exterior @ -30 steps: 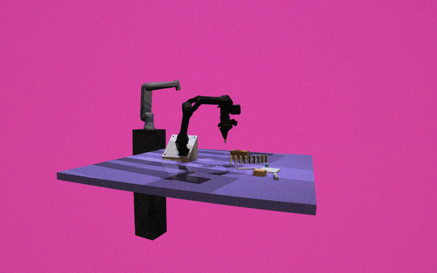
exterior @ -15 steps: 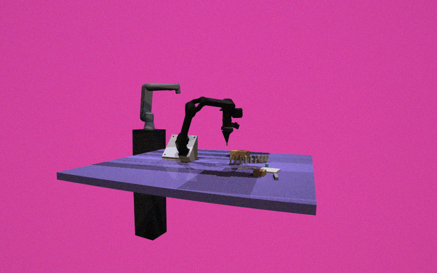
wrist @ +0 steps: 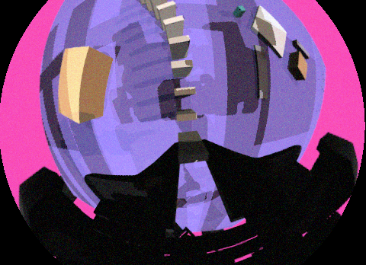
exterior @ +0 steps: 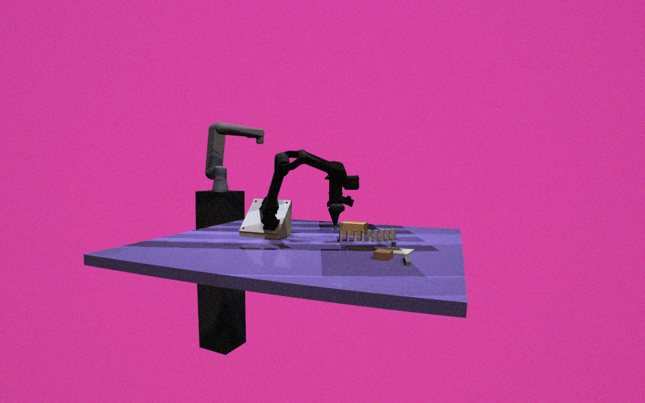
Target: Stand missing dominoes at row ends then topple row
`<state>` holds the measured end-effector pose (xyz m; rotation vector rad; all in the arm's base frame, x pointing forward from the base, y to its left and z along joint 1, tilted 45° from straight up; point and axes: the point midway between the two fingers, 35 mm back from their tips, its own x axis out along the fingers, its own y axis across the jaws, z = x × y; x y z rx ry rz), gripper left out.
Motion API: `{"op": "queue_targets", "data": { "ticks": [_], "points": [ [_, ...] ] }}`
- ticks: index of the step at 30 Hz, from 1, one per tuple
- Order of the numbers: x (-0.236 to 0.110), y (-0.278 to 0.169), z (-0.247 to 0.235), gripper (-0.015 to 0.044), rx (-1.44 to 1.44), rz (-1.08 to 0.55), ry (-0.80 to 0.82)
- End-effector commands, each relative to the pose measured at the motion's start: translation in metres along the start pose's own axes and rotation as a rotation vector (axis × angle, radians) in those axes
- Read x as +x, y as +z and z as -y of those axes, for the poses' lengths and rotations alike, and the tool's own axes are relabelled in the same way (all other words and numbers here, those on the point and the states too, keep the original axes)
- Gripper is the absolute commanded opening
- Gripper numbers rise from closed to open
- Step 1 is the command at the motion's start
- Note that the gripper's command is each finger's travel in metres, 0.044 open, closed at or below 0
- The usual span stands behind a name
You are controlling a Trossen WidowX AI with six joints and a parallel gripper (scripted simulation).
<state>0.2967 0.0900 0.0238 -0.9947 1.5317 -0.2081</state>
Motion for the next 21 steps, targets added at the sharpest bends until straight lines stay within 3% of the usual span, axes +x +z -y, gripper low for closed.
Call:
{"op": "queue_targets", "data": {
  "ticks": [1,8,19,21],
  "points": [
    [0.016,-0.003,0.001,0.0107,-0.005,-0.005,-0.006],
    [0.043,-0.009,0.002,0.0107,-0.004,-0.008,-0.011],
    [0.044,-0.009,0.002,0.0107,-0.004,-0.008,-0.011],
    [0.044,-0.009,0.002,0.016,-0.004,-0.008,-0.011]
  ]
}}
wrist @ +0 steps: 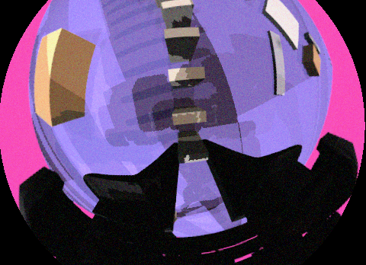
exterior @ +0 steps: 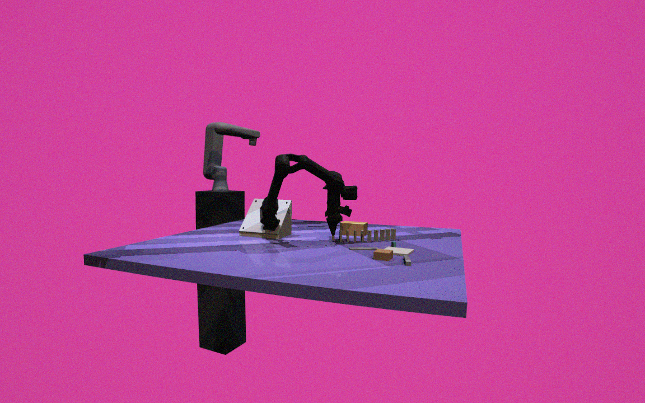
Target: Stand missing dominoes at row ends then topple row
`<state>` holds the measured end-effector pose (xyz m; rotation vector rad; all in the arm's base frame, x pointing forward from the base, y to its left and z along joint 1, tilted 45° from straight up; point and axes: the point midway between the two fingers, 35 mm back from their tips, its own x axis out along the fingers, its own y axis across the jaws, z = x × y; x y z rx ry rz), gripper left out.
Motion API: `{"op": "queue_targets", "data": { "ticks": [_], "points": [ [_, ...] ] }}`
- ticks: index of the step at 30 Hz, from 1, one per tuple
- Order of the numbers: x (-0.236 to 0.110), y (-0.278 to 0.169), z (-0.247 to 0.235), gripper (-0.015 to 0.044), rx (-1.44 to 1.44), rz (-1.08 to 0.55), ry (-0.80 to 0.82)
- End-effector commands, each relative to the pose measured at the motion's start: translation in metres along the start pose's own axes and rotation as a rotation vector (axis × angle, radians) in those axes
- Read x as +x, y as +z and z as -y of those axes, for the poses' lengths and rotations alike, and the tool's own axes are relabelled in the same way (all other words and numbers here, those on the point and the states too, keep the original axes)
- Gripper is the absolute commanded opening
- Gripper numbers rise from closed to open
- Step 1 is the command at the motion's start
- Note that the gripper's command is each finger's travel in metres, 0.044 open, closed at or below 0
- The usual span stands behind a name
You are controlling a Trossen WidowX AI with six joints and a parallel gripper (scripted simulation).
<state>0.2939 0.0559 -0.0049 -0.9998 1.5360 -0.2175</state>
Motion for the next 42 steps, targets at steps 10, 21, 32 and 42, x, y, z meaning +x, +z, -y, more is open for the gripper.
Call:
{"op": "queue_targets", "data": {
  "ticks": [10,21,32,42],
  "points": [
    [0.0,0.0,0.001,0.0422,-0.004,0.001,-0.004],
    [-0.094,0.007,-0.001,0.044,-0.003,0.004,0.007],
    [-0.116,-0.007,-0.001,0.0309,0.363,-0.001,0.004],
    [-0.074,-0.033,-0.001,0.0046,1.408,0.0,-0.001]
  ]
}}
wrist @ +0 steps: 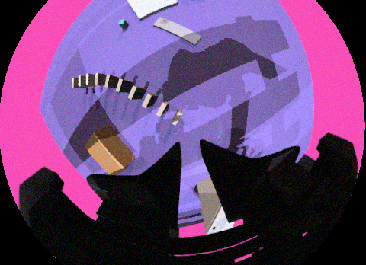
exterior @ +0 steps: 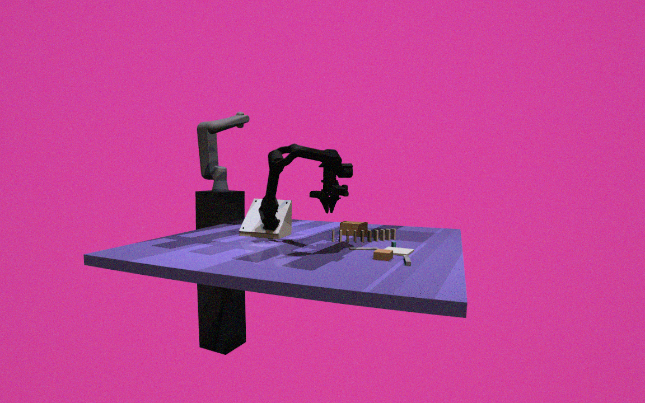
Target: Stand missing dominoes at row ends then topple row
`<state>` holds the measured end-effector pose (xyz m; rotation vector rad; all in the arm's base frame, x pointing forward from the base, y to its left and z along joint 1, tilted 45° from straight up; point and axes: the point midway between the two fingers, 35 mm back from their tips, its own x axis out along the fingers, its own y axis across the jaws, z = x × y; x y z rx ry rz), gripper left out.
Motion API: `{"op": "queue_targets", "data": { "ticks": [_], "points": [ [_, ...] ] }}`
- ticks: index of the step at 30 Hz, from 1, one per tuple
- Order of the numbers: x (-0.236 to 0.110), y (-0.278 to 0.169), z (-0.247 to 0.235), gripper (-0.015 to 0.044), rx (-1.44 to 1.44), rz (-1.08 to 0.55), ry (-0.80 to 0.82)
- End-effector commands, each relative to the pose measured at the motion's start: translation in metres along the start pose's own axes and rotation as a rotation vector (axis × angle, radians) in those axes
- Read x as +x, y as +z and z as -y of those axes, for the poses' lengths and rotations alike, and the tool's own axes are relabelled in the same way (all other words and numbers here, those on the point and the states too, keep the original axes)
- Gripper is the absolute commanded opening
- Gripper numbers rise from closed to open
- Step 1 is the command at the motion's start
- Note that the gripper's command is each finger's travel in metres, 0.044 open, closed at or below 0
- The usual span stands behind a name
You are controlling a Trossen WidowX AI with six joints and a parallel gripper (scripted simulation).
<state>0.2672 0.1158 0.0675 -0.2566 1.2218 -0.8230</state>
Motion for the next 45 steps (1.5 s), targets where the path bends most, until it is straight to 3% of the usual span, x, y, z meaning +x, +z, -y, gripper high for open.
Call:
{"op": "queue_targets", "data": {
  "ticks": [1,2,45],
  "points": [
    [0.0256,-0.0095,0.0144,0.002,0.578,0.007,-0.01],
    [0.0277,-0.0105,0.0155,0.0,0.63,0.008,-0.01],
    [0.0284,-0.0108,0.0159,0.0,0.647,0.008,-0.011]
  ]
}}
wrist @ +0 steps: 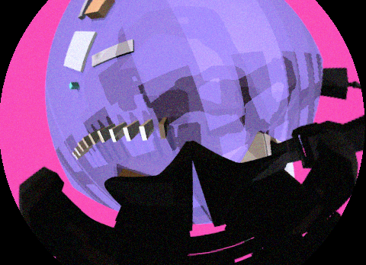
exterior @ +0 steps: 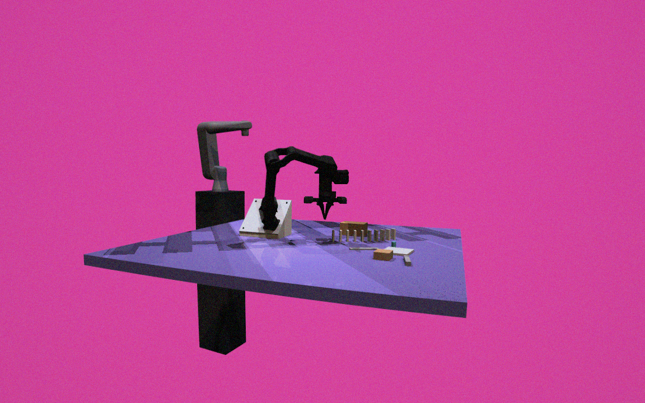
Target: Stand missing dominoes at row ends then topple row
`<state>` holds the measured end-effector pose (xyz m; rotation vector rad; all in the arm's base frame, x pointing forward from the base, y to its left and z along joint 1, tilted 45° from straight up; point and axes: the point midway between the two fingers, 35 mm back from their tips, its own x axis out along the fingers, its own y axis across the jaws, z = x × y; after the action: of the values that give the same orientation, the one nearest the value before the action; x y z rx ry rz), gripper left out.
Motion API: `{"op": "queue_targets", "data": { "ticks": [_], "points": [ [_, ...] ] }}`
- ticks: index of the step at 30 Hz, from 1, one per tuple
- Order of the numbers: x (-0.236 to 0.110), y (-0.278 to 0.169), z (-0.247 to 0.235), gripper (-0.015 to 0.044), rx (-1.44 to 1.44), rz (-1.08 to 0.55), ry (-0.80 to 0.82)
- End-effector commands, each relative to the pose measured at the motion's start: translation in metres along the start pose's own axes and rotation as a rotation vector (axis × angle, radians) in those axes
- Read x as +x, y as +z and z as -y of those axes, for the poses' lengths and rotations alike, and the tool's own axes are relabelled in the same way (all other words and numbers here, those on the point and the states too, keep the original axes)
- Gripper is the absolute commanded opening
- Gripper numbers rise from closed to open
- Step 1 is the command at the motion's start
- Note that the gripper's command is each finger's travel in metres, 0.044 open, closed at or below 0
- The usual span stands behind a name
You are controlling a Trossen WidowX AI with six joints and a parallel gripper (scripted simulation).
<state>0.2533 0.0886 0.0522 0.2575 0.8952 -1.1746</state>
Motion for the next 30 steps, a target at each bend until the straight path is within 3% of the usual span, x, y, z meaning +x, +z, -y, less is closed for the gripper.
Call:
{"op": "queue_targets", "data": {
  "ticks": [1,9,15,30],
  "points": [
    [0.0,0.001,0.0,0.0,0.005,0.003,0.001],
    [0.003,0.001,-0.001,0.0,0.005,0.003,0.001],
    [0.078,0.002,0.0,0.0,0.006,0.006,0.001],
    [0.079,0.003,-0.017,0.0,0.007,0.007,0.001]
  ]
}}
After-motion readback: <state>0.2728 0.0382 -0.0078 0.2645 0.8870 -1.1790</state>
